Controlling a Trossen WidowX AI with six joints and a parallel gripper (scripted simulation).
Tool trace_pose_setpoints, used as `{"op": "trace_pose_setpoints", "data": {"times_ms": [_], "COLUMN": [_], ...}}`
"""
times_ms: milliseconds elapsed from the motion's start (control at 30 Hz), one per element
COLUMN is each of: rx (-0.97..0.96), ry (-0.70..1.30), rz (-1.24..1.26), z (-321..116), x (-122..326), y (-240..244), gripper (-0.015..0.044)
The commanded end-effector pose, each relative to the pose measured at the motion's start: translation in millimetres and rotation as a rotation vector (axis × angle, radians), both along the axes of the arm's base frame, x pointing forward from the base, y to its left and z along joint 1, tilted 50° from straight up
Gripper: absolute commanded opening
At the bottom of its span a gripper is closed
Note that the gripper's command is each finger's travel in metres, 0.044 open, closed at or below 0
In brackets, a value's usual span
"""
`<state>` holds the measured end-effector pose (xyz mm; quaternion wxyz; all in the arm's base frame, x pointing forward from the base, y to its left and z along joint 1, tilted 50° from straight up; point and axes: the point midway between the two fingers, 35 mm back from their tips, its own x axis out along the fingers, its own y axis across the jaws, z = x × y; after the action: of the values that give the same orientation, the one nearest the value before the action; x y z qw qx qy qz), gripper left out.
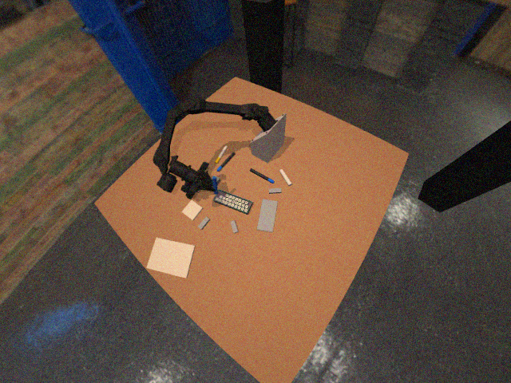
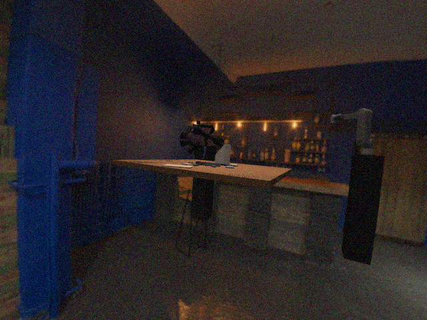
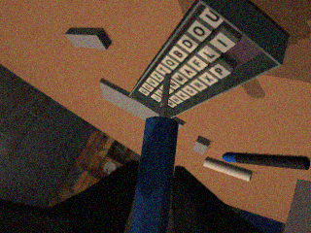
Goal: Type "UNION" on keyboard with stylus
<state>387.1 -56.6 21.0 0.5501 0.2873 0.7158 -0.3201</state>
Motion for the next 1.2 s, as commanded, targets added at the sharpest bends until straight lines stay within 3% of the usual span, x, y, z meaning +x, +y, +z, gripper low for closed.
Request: {"op": "trace_pose_setpoints", "data": {"times_ms": [0, 300, 1167], "rx": [-0.004, -0.019, -0.02], "ry": [-0.001, 0.012, 0.013], "rz": [-0.147, -0.455, -0.461], "z": [5, 15, -8], "x": [6, 16, 16], "y": [0, 0, -26], "gripper": [0.0, 0.0, 0.0]}}
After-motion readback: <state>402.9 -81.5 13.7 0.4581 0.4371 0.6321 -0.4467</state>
